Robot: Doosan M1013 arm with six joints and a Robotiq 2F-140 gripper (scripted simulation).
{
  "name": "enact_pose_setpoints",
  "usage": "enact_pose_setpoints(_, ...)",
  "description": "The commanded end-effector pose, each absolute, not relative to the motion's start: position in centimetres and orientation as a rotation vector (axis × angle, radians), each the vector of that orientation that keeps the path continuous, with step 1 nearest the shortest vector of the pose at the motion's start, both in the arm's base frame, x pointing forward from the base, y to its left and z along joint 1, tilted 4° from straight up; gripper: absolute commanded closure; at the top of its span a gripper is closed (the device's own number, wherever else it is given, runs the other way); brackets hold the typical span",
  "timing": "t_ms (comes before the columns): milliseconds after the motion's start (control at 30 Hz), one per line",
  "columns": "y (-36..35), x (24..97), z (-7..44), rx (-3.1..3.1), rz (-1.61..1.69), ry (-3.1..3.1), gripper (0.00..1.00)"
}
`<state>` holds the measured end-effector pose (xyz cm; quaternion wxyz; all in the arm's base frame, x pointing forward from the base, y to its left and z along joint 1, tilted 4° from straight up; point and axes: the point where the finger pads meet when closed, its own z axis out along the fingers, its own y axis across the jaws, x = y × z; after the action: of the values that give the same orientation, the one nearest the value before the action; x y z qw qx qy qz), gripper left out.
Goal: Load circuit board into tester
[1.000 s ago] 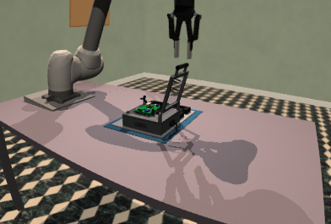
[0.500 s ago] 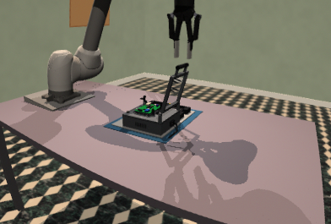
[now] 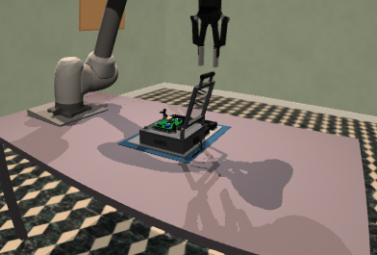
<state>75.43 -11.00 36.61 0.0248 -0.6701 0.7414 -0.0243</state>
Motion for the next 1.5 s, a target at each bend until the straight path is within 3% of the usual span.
enact_pose_setpoints(0,-11.0,75.4,36.6,-2.073,-0.075,2.293,0.7)
enact_pose_setpoints(1467,-11.0,75.7,32.5,-2.073,-0.075,2.293,0.7)
